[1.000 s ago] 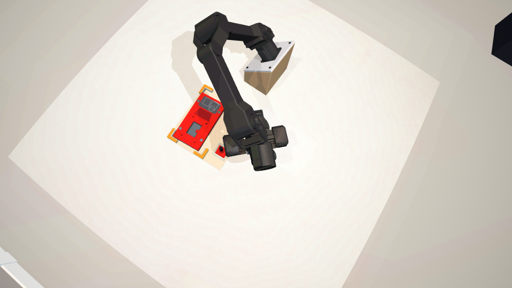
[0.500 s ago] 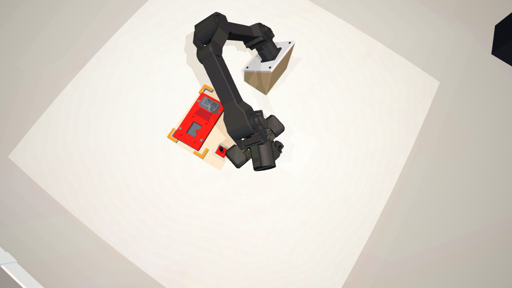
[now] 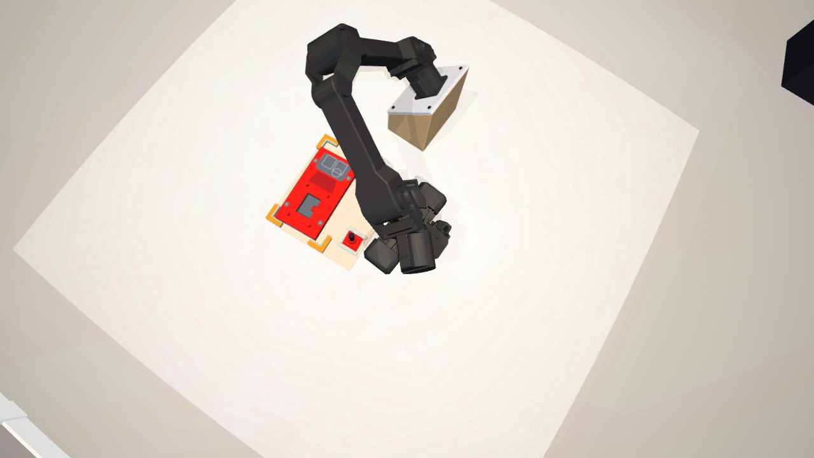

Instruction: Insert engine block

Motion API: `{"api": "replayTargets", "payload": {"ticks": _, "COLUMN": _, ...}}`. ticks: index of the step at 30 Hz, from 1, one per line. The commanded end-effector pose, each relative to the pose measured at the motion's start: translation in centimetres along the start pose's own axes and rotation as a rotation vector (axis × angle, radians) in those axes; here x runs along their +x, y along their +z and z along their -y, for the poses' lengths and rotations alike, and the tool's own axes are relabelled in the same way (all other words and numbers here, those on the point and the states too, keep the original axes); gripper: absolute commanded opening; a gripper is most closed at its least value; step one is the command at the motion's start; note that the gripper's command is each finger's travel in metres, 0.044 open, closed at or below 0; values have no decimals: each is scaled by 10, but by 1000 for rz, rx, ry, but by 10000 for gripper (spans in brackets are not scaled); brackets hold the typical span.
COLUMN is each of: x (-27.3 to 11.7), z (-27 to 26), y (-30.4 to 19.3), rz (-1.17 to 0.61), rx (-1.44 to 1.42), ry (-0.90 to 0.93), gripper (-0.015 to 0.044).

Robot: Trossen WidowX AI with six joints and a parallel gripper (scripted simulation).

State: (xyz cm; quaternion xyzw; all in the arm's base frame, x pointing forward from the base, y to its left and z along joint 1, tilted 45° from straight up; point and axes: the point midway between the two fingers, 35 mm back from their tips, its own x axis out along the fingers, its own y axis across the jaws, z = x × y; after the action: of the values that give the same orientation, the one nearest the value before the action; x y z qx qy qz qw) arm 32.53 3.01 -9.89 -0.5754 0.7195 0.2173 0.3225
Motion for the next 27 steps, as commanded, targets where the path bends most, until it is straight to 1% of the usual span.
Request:
{"api": "replayTargets", "payload": {"ticks": 1, "x": 8, "z": 0, "y": -1, "rz": -4, "rx": -9, "ry": -1, "gripper": 0}}
{"api": "replayTargets", "payload": {"ticks": 27, "x": 52, "z": 0, "y": -2, "rz": -6, "rx": -9, "ry": -2, "gripper": 0}}
